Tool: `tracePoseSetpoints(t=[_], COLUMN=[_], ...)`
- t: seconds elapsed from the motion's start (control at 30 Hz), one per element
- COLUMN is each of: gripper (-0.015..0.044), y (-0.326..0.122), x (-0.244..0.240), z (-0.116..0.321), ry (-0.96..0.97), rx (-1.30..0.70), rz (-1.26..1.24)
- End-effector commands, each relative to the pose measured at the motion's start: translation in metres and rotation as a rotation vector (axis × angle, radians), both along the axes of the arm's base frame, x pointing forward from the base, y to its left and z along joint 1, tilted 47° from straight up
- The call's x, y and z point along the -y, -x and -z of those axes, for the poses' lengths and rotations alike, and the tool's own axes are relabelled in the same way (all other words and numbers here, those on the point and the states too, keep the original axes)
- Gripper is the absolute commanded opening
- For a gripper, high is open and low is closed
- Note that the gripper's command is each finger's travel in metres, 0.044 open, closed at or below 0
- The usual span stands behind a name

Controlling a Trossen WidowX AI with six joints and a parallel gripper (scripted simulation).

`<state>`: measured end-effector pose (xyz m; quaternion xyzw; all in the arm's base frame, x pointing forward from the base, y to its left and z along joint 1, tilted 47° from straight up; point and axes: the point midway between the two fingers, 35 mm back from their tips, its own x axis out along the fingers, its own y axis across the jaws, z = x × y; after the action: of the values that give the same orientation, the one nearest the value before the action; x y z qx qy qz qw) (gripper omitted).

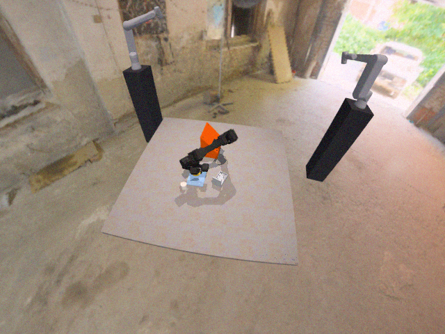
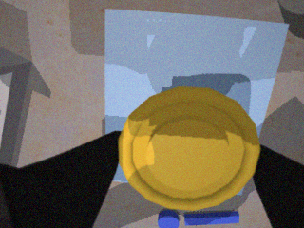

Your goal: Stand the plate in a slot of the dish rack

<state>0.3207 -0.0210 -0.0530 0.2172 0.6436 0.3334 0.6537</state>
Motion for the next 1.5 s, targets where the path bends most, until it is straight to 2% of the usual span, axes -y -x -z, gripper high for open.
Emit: tracePoseSetpoints(t=[0.0, 0.47, 0.87, 1.47], gripper=[0.0, 0.0, 0.0, 0.0], y=[-0.003, -0.01, -0.013, 0.018], x=[0.018, 0.062, 0.081, 0.039], z=[-0.015, -0.055, -0.077, -0.148], ry=[0.007, 0.006, 0.0, 0.038], rx=[0.005, 0.005, -0.001, -0.409], rz=[-0.006, -0.006, -0.006, 0.44])
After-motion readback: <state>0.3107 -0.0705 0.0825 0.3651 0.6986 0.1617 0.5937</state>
